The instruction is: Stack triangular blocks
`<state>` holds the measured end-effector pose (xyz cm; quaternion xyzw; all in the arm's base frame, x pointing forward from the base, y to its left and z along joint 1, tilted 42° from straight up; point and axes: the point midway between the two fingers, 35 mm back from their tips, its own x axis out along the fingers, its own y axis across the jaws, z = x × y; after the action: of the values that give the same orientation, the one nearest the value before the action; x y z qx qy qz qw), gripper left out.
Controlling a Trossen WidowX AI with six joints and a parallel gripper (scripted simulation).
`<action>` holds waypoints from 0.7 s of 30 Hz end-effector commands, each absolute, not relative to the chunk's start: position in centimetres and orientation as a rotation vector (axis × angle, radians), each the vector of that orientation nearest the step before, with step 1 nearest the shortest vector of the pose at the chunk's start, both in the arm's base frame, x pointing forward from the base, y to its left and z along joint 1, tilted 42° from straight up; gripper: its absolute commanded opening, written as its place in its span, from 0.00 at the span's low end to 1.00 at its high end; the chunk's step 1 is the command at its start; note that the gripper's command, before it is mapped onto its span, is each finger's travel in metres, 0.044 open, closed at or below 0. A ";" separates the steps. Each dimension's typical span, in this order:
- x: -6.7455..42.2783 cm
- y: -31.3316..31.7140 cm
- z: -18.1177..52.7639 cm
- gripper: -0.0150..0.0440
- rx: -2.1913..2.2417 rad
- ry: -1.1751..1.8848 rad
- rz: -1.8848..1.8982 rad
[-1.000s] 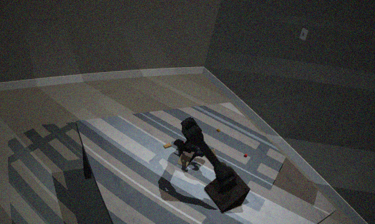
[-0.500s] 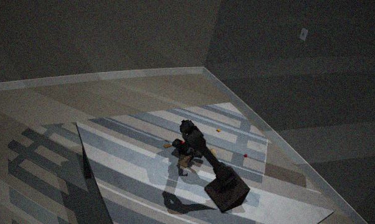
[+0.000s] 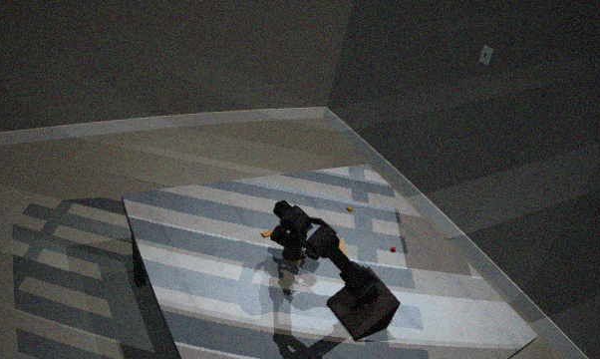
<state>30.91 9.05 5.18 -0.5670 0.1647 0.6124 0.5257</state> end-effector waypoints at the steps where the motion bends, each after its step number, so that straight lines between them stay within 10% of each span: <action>1: 30.5 9.3 5.8 0.25 -1.434 0.464 1.383; 21: 28.5 11.9 7.4 0.25 -1.782 0.796 0.992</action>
<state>28.69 11.55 7.13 -0.7082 0.3052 0.4337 0.4662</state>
